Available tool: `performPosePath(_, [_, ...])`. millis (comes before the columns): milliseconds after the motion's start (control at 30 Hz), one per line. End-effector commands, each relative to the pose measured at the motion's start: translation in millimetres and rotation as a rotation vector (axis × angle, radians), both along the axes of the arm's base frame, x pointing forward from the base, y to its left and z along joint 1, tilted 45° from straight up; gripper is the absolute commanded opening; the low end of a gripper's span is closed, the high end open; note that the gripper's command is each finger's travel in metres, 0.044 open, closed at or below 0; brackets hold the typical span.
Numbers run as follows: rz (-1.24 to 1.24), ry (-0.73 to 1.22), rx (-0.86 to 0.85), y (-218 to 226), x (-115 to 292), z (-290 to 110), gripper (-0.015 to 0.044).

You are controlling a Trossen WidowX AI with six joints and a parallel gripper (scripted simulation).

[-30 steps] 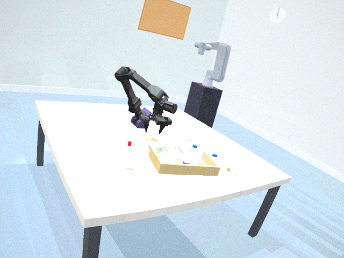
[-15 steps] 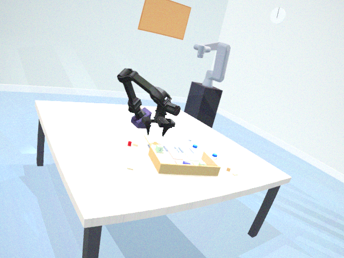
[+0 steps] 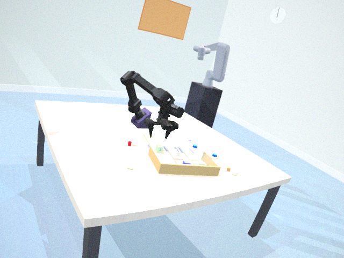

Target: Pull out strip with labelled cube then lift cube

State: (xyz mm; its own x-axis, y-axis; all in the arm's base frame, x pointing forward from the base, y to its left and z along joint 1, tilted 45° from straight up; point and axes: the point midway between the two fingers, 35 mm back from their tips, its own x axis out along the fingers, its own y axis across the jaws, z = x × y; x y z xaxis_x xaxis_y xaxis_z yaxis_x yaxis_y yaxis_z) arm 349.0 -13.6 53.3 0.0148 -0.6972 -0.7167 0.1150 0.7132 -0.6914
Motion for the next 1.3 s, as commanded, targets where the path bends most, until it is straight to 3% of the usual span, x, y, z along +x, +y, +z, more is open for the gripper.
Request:
performPosePath(0, [0.005, -0.002, -0.004, -1, 15, 4, 0.0440])
performPosePath(467, [0.005, -0.004, -0.004, -3, 55, 16, 0.0440])
performPosePath(733, [0.005, -0.004, -0.004, -10, 56, 9, 0.0250])
performPosePath(1267, [0.005, -0.004, -0.004, -28, 56, -10, 0.0250])
